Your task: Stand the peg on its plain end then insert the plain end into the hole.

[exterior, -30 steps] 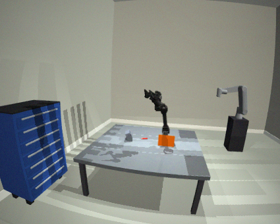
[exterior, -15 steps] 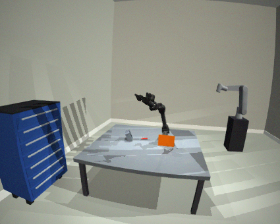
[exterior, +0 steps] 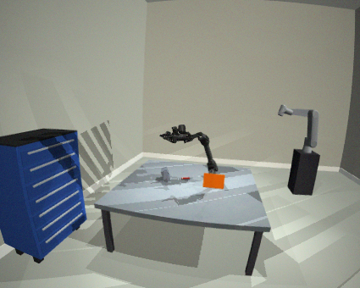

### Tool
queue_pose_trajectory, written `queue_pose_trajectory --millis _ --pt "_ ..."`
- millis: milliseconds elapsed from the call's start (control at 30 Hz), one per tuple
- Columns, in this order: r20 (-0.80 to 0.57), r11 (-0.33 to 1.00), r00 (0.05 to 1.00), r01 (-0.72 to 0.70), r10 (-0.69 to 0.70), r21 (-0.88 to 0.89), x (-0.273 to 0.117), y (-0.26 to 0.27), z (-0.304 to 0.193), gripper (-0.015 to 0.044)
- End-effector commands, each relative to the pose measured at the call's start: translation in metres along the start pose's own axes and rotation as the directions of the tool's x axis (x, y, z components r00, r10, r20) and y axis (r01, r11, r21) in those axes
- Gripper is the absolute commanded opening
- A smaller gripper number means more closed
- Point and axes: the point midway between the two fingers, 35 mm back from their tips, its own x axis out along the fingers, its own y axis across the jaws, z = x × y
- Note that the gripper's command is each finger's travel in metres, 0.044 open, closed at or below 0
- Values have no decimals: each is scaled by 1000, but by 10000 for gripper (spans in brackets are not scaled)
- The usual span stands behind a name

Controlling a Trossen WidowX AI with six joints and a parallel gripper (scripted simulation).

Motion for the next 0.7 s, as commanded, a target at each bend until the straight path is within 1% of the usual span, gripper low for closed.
queue_pose_trajectory --millis 0,167,333,500,667 --pt "-151 999 988 35 -34 4 1 -39 -42 440" --pt "-315 998 947 69 -64 3 -5 -78 -90 440" --pt "-469 995 878 101 -89 0 -20 -115 -137 440" --pt "-611 991 785 130 -106 -4 -44 -148 -182 440" --pt "-734 988 669 157 -113 -9 -76 -177 -225 440"
